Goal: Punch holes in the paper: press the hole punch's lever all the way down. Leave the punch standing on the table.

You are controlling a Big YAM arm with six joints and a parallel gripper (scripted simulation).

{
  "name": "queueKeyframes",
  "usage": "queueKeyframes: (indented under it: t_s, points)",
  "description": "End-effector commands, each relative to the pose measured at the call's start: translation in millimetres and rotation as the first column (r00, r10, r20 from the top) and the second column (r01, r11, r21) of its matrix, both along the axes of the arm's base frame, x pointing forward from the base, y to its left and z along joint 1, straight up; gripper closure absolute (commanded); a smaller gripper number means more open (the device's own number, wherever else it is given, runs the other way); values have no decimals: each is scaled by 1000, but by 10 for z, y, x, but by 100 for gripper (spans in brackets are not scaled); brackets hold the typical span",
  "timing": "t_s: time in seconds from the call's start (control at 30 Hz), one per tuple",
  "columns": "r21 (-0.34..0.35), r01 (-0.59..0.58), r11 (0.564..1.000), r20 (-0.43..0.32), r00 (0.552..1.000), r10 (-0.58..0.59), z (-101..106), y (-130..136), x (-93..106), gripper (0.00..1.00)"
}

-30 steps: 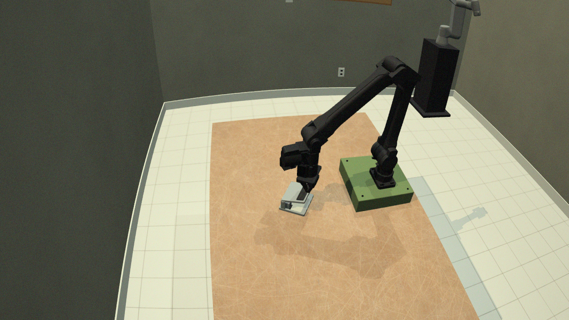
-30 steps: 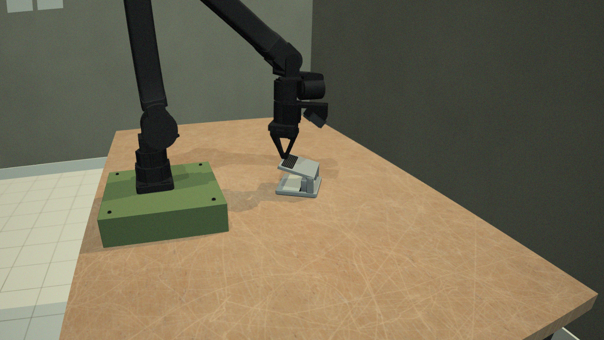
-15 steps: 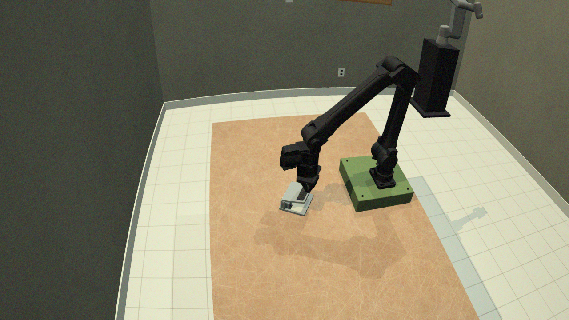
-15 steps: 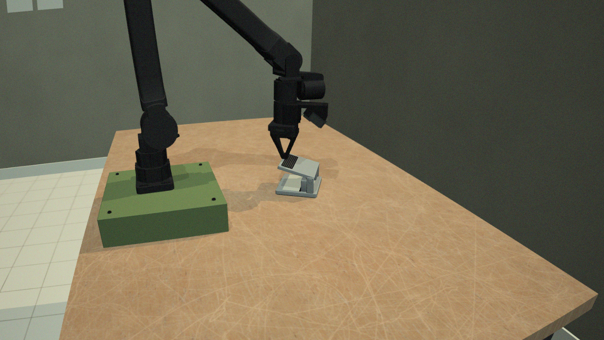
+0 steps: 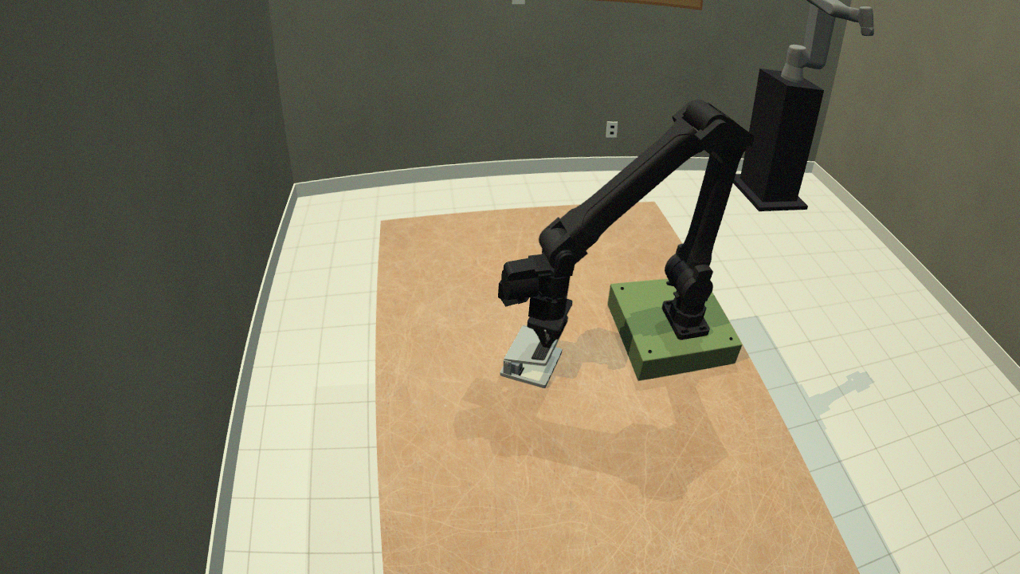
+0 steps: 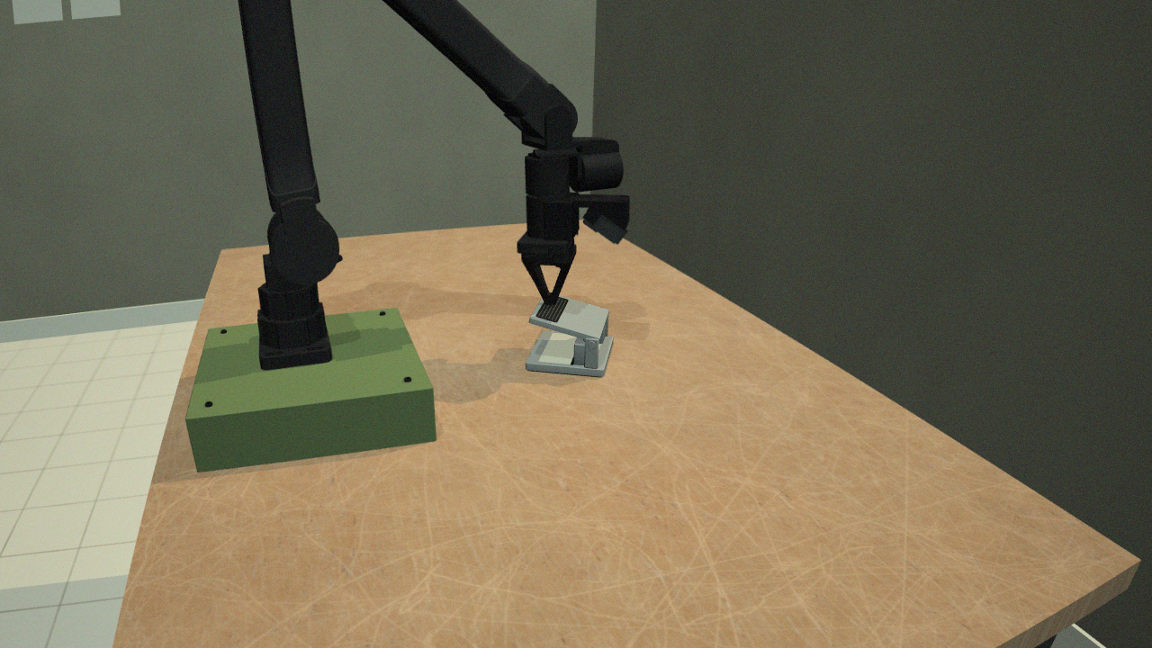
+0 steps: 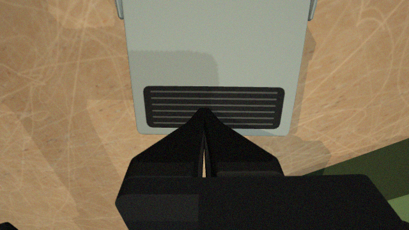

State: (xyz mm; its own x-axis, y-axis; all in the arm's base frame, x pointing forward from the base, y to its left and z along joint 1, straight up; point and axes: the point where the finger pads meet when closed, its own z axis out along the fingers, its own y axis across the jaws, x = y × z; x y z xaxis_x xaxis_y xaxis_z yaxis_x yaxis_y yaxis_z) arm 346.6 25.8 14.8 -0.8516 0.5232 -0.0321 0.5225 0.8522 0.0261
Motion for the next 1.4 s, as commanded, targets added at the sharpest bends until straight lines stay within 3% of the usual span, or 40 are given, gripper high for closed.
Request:
queueKeyframes:
  t_s: [0.0, 1.37]
  points:
    - [1, 2, 1000, -45, 999, -2, -249, 36, -104, 100]
    - [2, 0, 1000, -46, 999, 0, -311, 50, -131, 100]
